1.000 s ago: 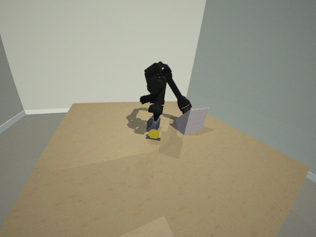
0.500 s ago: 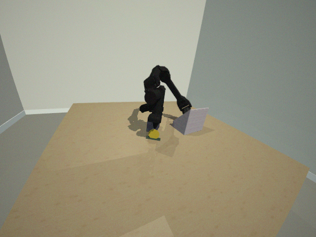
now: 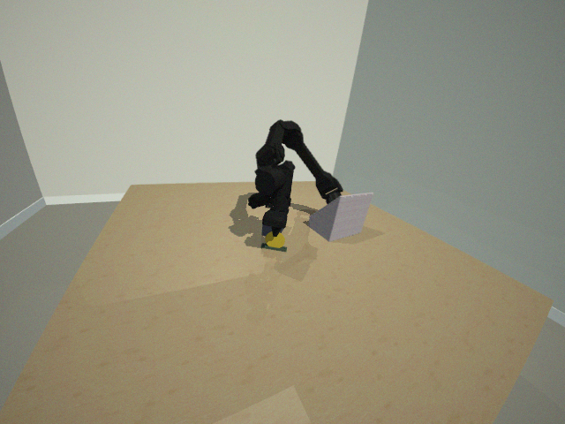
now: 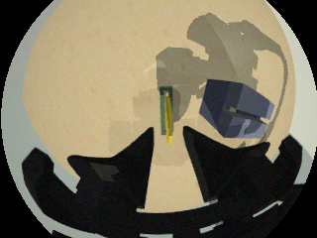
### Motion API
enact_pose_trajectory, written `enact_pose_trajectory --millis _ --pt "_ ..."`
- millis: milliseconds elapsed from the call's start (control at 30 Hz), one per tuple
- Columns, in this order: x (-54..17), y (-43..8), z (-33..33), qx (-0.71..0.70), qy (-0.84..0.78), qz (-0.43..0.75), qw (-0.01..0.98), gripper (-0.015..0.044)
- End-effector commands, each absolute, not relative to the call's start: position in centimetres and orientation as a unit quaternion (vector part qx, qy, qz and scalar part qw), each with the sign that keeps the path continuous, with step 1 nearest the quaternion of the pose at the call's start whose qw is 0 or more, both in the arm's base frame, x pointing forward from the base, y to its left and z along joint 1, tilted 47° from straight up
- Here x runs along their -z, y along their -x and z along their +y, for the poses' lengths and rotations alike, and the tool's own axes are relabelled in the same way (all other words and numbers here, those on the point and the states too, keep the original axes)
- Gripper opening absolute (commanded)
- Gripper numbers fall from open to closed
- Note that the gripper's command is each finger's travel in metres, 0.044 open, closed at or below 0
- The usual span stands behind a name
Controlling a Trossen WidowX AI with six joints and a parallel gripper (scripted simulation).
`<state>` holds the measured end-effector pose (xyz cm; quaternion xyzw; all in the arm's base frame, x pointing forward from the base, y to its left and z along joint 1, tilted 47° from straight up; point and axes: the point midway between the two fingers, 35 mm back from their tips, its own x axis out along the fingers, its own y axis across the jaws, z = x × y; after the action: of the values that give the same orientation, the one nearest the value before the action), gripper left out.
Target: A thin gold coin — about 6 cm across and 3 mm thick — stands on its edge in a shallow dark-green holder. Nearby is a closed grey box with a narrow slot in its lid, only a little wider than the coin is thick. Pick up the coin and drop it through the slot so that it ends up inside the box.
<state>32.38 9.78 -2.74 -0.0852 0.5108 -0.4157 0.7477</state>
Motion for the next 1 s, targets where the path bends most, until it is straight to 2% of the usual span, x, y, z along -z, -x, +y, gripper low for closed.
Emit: enact_pose_trajectory --millis 0,900,967 --pt "3.2 -32.5 9.3 0.414 0.089 0.510 0.748 0.0161" --pt "5.9 -32.9 6.2 0.416 0.090 0.509 0.748 0.0161" --pt "5.9 -32.9 6.2 0.416 0.090 0.509 0.748 0.0108"
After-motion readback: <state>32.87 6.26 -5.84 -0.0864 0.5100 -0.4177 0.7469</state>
